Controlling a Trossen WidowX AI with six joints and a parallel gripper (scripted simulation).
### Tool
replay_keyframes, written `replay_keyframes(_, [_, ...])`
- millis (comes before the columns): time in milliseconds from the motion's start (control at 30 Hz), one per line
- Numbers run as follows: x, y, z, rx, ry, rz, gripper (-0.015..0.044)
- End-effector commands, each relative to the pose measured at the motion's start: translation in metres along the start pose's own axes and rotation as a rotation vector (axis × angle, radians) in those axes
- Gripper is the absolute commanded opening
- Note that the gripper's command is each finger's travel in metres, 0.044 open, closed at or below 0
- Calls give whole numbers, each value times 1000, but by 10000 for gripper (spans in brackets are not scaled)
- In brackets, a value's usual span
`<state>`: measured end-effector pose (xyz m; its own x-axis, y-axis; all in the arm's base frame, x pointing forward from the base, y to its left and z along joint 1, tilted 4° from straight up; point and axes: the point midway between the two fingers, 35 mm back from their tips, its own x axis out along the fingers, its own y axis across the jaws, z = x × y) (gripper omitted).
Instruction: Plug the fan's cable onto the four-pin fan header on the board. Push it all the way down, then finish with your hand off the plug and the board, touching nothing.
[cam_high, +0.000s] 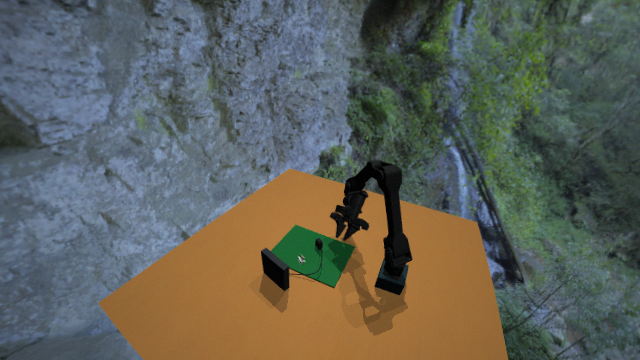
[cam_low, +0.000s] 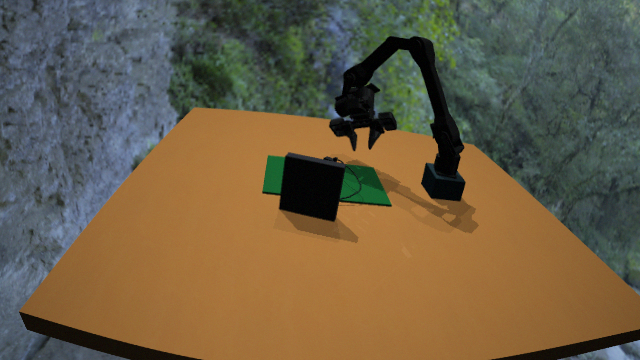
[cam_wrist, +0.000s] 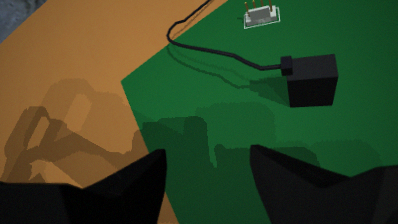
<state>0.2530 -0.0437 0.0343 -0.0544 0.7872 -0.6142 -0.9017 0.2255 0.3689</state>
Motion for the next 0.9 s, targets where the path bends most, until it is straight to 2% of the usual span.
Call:
replay_keyframes(0, [0, 0, 0, 43, 116, -13, 205])
replay_keyframes(400, [-5, -6, 5, 152, 386, -129, 205])
replay_keyframes(867, [-22, -18, 22, 274, 601, -397, 205])
